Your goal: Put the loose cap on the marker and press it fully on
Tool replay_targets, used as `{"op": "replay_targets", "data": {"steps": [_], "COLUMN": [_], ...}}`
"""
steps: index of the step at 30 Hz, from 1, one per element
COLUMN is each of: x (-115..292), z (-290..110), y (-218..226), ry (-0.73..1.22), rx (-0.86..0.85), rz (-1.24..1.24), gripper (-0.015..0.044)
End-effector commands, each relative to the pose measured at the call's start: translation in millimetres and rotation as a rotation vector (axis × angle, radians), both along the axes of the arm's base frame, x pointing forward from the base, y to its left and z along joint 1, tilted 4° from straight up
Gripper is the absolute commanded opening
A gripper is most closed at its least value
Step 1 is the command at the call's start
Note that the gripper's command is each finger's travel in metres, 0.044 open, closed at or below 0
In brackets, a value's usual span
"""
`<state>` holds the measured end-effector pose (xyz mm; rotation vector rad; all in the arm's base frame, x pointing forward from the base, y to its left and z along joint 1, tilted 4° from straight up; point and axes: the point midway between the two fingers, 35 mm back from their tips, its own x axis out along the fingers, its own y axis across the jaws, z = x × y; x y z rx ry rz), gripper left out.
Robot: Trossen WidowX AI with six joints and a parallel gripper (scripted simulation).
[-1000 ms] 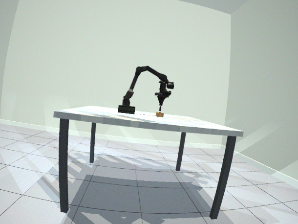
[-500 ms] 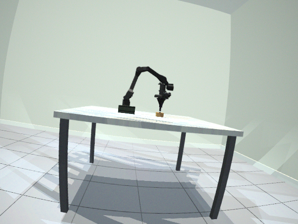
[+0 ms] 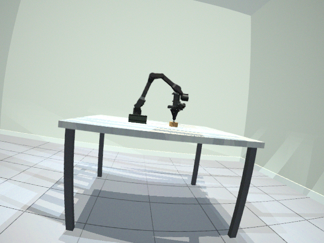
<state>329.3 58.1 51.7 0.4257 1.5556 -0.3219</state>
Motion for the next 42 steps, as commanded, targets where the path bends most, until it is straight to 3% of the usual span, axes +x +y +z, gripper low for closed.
{"op": "replay_targets", "data": {"steps": [1,9,26,29,34,38,42], "x": [-0.2,-0.2,-0.5,1.0,0.3,-0.1,-1.3], "z": [-1.6,-1.6,-1.1,9.0,71.5,73.9,70.3], "y": [0.6,0.6,0.0,-0.4,-5.0,-5.2,-5.3], "ry": [0.001,0.001,0.001,-0.001,0.001,0.001,-0.015], "rx": [0.003,0.003,0.000,0.001,0.000,0.000,0.002], "rz": [-0.004,-0.004,0.000,0.000,0.000,0.000,0.235], "gripper": [0.0000,0.0000,0.0440,0.0440,0.0440,0.0440,0.0335]}}
